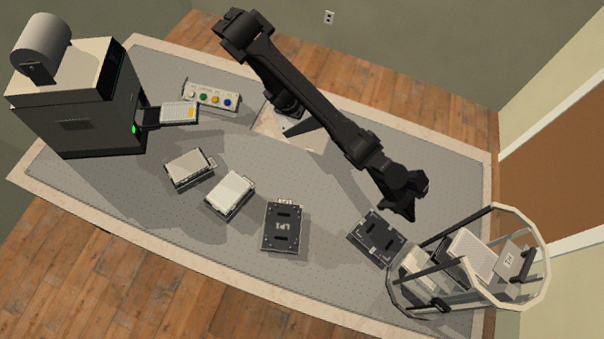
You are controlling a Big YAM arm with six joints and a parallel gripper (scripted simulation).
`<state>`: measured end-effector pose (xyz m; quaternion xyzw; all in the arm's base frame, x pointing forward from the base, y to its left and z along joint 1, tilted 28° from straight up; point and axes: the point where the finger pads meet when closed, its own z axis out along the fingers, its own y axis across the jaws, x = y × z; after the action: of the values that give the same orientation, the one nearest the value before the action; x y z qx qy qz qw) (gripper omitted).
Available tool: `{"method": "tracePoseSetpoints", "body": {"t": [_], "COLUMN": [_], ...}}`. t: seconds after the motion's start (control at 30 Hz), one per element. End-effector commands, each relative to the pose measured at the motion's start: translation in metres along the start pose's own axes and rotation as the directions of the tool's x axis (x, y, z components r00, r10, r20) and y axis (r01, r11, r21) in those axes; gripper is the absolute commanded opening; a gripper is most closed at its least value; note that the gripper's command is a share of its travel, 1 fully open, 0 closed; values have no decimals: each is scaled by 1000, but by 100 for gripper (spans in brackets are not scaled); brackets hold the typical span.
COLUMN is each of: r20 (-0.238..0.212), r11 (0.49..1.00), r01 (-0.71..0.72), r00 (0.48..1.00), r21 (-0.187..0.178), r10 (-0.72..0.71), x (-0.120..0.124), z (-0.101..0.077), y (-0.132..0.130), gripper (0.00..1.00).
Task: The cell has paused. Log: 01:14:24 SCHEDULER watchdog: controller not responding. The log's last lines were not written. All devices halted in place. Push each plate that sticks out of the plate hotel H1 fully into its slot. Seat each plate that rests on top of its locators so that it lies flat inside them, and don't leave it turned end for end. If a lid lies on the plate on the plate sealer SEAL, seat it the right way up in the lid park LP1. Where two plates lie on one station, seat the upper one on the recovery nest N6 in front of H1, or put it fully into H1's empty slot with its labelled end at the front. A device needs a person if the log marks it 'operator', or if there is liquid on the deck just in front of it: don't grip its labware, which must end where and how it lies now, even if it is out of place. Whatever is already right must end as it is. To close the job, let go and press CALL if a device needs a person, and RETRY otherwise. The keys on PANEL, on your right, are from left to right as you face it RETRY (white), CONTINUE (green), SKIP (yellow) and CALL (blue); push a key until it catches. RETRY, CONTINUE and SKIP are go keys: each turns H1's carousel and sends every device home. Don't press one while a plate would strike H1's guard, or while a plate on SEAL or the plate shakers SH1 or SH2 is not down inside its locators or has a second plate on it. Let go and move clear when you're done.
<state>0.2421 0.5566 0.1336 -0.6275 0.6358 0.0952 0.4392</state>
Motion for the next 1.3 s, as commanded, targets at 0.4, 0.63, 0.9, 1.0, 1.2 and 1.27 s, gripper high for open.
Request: {"method": "tracePoseSetpoints", "body": {"t": [0.4,0.63,0.9,1.0,1.2,1.27], "r20": [23,9,2,2,2,2], "r11": [1000,1000,1000,1000,1000,1000], "r01": [-11,-9,-8,-8,-8,-8], "r00": [1000,1000,1000,1000,1000,1000], "r21": [25,19,16,16,16,16], "r10": [11,9,8,8,8,8], "x": [10,18,21,21,21,21], "z": [-24,-24,-21,-21,-21,-21], "y": [-15,-12,-10,-10,-10,-10], "gripper": [0,0,0,0,0,0]}}
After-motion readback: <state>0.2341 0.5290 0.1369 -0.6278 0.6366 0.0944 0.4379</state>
